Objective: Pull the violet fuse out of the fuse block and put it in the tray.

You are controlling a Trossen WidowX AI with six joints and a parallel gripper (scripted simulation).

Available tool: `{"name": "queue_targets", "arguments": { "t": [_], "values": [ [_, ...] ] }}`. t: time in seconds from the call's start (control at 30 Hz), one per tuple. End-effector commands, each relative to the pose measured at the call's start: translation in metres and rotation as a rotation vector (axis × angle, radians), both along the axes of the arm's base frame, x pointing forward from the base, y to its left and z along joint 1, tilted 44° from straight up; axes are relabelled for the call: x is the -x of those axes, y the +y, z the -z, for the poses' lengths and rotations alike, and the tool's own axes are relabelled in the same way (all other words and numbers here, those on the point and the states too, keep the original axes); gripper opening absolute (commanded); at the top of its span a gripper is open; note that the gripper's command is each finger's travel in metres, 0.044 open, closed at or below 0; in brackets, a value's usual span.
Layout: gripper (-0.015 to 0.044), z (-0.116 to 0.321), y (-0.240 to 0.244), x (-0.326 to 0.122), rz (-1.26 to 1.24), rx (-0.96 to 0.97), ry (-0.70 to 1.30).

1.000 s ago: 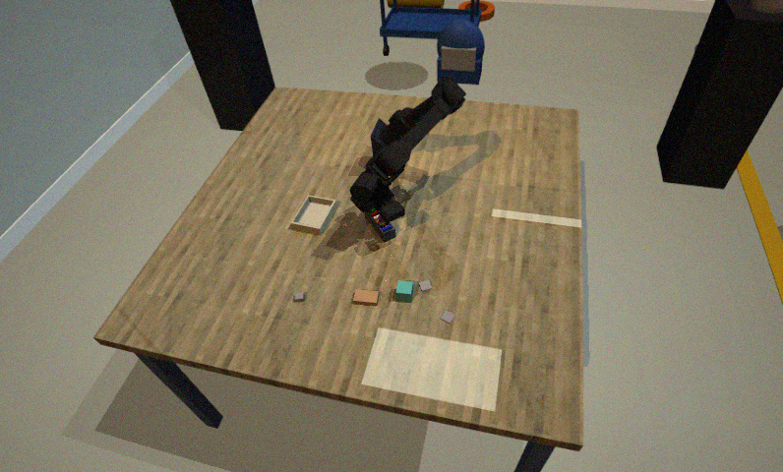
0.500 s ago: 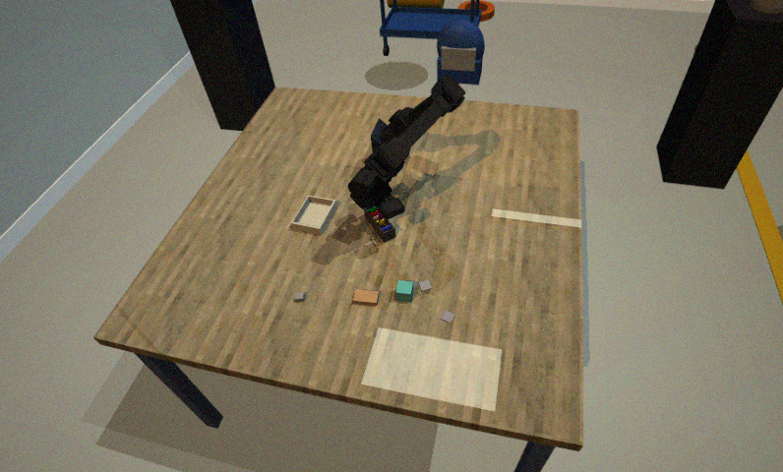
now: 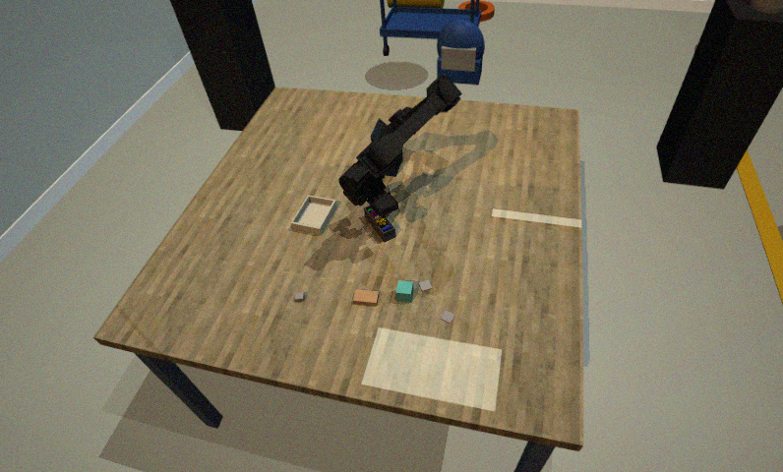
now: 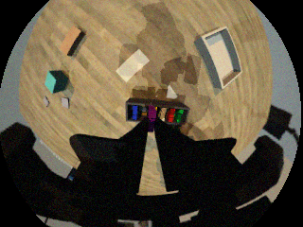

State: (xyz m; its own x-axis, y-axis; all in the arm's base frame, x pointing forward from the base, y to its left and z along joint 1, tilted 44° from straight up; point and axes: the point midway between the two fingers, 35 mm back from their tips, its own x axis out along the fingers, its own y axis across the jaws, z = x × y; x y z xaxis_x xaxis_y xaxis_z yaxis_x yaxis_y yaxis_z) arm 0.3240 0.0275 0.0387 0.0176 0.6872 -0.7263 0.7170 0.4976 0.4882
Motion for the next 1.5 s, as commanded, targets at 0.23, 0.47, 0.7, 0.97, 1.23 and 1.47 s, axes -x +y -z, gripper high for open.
{"name": "queue_targets", "arguments": {
  "t": [0.23, 0.47, 0.7, 0.97, 1.23, 1.47],
  "values": [
    [0.0000, 0.042, -0.054, -0.009, 0.009, 0.022, 0.001],
    [0.0000, 0.072, -0.089, -0.008, 0.009, 0.027, 0.002],
    [0.0000, 0.104, -0.121, 0.000, 0.007, 0.024, 0.002],
    [0.0000, 0.141, -0.154, 0.016, 0.003, 0.013, 0.001],
    [0.0000, 0.154, -0.163, 0.022, 0.002, 0.008, 0.000],
    [0.0000, 0.162, -0.156, 0.022, 0.002, 0.008, -0.001]
  ]
}}
